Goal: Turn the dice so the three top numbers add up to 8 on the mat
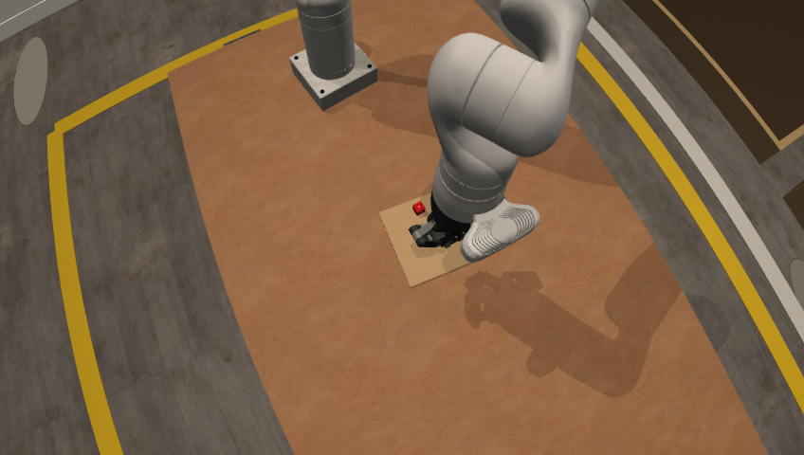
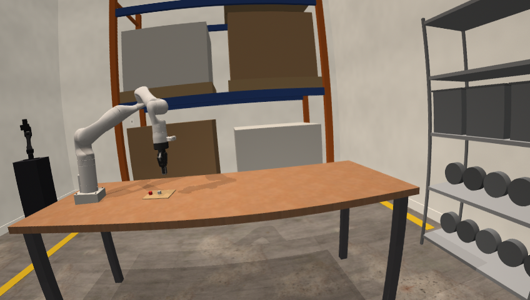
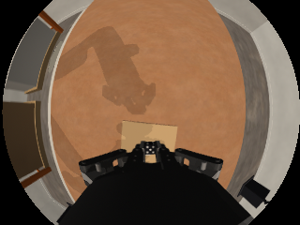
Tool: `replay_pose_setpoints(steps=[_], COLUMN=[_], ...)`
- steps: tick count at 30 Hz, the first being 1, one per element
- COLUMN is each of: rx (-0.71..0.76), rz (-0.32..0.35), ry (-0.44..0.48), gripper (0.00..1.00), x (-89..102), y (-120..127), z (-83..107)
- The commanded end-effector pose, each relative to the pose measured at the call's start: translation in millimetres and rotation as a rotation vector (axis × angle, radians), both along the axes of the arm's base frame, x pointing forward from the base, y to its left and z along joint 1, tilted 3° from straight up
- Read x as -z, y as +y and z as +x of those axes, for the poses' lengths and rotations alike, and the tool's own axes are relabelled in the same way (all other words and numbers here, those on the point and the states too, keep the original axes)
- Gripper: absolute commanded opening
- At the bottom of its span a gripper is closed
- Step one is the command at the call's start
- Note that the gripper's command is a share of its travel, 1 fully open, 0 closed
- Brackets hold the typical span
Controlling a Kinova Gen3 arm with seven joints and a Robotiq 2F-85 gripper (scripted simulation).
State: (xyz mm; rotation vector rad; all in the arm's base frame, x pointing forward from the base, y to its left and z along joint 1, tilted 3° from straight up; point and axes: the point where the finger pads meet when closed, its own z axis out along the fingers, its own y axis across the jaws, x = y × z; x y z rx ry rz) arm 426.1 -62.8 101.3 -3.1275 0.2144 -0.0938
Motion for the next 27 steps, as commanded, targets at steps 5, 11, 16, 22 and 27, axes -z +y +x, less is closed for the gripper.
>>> replay_pose_setpoints(steps=[5, 11, 16, 22, 27], rx=[-0.008, -0.008, -0.008, -0.008, -0.007], rz=[-0.003, -0.003, -0.003, -0.003, -0.003], ry=[0.001, 0.001, 0.001, 0.001, 0.001], gripper=[0.11, 0.11, 0.11, 0.11, 0.11], x=[-0.2, -0.2, -0.2, 3.4, 10.2], y=[6, 6, 6, 6, 6], z=[3.2, 3.2, 3.2, 3.4, 3.8])
